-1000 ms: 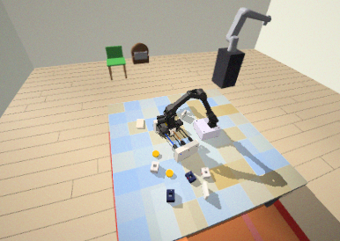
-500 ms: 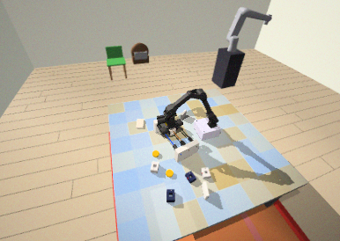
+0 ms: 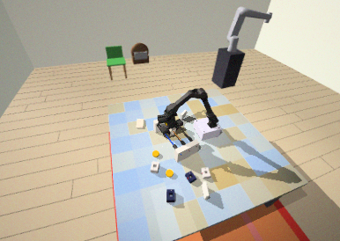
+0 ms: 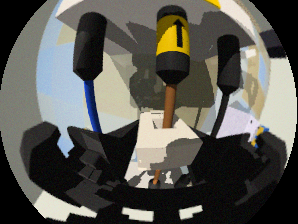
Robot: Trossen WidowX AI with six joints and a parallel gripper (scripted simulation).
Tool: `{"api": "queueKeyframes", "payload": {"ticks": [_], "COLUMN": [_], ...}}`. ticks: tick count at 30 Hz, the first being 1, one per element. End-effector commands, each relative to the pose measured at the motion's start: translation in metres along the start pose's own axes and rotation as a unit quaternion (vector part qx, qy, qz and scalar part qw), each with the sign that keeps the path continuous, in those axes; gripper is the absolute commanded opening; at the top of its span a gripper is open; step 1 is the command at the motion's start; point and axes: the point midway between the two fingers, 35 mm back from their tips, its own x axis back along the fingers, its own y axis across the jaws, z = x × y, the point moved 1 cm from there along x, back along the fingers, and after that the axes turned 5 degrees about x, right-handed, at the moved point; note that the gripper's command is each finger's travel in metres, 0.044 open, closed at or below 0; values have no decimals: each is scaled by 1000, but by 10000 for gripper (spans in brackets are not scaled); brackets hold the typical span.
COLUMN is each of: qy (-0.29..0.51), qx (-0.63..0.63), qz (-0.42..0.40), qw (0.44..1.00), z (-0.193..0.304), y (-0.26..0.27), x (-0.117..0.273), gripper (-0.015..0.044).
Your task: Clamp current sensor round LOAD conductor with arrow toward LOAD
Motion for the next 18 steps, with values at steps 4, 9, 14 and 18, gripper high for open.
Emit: {"api": "queueKeyframes", "payload": {"ticks": [4,9,14,18], "qy": [-1,0,0,0], "qx": [0,0,0,0], "qz": [1,1,1,1], "qw": [1000,1000,1000,1000], "z": [0,0,0,0], "y": [1,-2,-2,-3], "x": [0,0,-1,-1], "gripper": [0,0,0,0]}}
